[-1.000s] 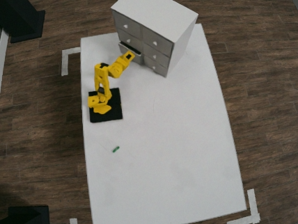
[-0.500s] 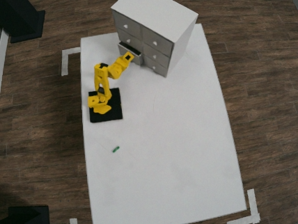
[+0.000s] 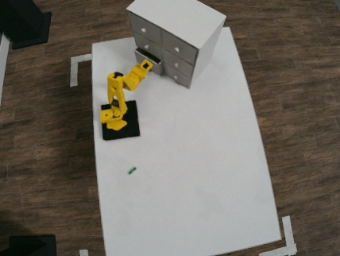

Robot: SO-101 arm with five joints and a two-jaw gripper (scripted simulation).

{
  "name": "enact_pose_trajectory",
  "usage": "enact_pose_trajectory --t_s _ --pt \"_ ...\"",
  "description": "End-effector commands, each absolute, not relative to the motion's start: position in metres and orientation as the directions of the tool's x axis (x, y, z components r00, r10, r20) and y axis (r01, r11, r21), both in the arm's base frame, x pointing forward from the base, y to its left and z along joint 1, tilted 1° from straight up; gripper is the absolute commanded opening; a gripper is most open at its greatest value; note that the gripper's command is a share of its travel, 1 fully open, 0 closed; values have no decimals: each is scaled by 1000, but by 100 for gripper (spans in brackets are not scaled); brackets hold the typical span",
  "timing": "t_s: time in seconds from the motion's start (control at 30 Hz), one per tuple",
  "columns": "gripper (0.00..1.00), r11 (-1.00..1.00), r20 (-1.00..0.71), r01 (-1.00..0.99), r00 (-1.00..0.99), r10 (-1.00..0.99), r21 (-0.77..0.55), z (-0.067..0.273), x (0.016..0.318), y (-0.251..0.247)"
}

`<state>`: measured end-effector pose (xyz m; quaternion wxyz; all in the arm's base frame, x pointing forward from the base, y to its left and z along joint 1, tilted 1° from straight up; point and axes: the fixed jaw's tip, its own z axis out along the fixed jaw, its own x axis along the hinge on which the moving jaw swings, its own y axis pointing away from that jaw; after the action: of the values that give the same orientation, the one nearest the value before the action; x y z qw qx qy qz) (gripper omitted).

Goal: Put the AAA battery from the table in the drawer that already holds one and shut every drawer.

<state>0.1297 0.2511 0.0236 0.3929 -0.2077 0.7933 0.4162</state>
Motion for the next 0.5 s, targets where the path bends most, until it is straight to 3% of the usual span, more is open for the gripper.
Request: enact_pose_trajectory --t_s 0.0,0.47 --pt "0 558 -794 -665 -607 -17 496 23 123 250" --pt "0 554 -794 -668 -607 -21 496 23 119 245"
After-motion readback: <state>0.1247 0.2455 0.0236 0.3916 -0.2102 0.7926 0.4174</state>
